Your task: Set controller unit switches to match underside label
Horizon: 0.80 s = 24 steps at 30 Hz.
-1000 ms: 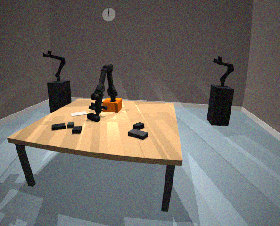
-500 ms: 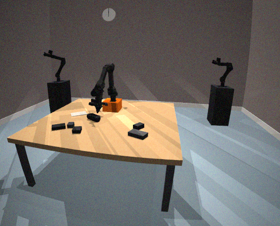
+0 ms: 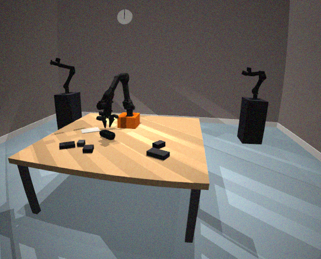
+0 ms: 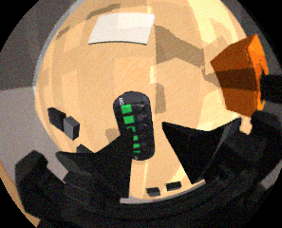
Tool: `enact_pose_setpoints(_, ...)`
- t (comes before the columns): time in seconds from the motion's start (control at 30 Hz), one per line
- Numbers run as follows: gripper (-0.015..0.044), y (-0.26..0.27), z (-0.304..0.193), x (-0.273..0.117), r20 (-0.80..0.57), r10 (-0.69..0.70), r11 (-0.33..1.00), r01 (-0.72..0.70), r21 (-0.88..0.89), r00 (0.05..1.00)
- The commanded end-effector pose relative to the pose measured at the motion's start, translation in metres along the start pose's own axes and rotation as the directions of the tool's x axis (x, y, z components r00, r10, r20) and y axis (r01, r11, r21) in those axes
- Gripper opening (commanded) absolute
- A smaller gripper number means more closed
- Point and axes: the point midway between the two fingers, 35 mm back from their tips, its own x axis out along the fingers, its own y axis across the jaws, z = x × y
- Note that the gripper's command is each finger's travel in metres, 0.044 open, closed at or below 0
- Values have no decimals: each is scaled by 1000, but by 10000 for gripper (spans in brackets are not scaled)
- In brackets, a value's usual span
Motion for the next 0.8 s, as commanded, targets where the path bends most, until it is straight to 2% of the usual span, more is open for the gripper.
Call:
enact_pose_setpoints(0.0,315,20,19,-12,-7,-52,999,52,0,999)
enact_pose_setpoints(0.17,440,29,31,-18,-13,-88,996,88,2,996)
enact_pose_setpoints(0.77,440,28,31,8,-13,-88,996,88,2,996)
